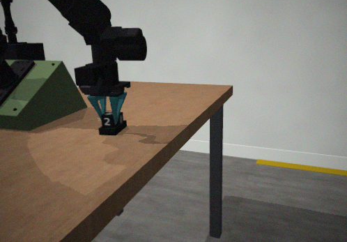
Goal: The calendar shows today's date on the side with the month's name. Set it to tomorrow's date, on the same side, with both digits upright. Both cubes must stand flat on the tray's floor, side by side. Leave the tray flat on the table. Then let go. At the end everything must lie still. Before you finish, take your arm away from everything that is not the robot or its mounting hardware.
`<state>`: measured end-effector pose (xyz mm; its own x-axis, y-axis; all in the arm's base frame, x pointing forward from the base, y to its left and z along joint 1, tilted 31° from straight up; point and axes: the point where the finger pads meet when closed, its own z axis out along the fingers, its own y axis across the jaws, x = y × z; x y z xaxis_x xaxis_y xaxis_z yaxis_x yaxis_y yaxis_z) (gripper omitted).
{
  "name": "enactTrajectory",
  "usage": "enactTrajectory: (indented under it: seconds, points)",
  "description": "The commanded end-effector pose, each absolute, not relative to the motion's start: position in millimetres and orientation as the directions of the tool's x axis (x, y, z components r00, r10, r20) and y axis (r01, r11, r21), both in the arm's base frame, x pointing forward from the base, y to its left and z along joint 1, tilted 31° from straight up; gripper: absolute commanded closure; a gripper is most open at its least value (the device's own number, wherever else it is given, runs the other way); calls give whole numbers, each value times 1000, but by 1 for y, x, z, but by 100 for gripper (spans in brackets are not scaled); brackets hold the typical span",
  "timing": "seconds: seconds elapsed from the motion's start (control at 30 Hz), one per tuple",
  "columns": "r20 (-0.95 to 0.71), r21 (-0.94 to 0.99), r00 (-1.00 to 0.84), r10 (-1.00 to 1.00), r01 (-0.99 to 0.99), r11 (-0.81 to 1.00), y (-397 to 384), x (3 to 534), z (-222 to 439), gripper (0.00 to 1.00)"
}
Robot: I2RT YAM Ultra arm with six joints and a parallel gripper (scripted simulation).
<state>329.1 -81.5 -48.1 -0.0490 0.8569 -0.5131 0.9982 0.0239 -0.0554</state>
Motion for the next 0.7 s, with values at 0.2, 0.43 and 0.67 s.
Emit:
enactTrajectory:
  seconds: [0.2, 0.43, 0.67]
  points:
    - [-517, -45, -49, 855, 999, 30, -82, 332, -47, 73]
    - [-517, -45, -49, 855, 999, 30, -83, 332, -50, 73]
    - [-517, -45, -49, 855, 999, 30, -84, 332, -51, 73]
